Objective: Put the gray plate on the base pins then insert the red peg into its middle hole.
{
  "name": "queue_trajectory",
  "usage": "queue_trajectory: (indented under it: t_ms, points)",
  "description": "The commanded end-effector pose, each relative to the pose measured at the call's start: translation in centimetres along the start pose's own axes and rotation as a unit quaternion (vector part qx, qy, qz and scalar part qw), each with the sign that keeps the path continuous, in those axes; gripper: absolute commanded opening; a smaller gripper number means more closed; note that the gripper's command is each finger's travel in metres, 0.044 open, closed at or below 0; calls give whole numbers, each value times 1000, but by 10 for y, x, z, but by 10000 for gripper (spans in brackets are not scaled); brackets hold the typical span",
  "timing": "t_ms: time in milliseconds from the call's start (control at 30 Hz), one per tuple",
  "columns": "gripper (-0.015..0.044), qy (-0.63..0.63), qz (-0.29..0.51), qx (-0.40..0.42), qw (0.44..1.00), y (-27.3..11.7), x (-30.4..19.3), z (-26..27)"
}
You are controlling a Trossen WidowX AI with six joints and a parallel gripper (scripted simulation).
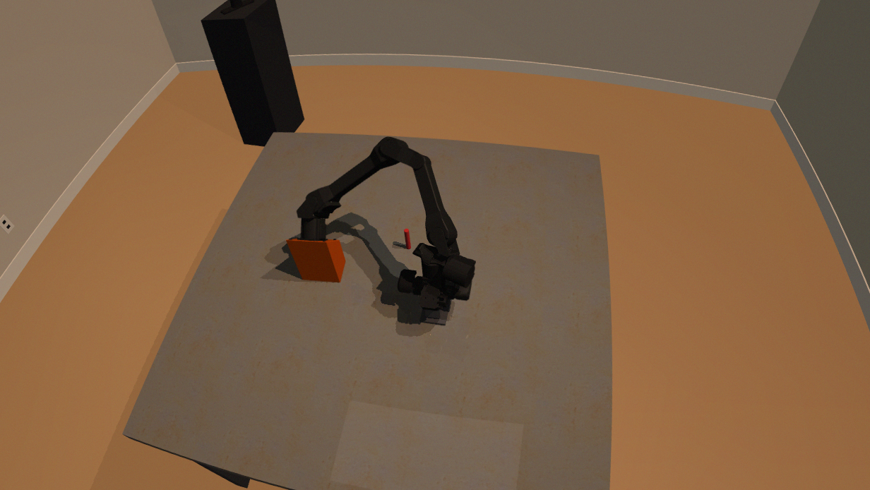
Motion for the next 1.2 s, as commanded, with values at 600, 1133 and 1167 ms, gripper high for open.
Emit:
queue_trajectory:
  t_ms: [600, 1133, 1167]
  points:
    - [394, -1, 0, 1, 1000, -1, 0, 0]
    - [440, 2, -2, 1, 1000, -120, 3, 1]
    - [440, 1, -2, 1, 1000, -120, 5, 2]
Point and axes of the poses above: the point midway between the two fingers, 35 mm back from their tips, its own y axis out along the fingers, its own z axis across the jaws, x = y × z, the point moved 2 cm from there along -y, back along the fingers, and after that the axes turned 12 degrees about -y, right-handed, at the moved point
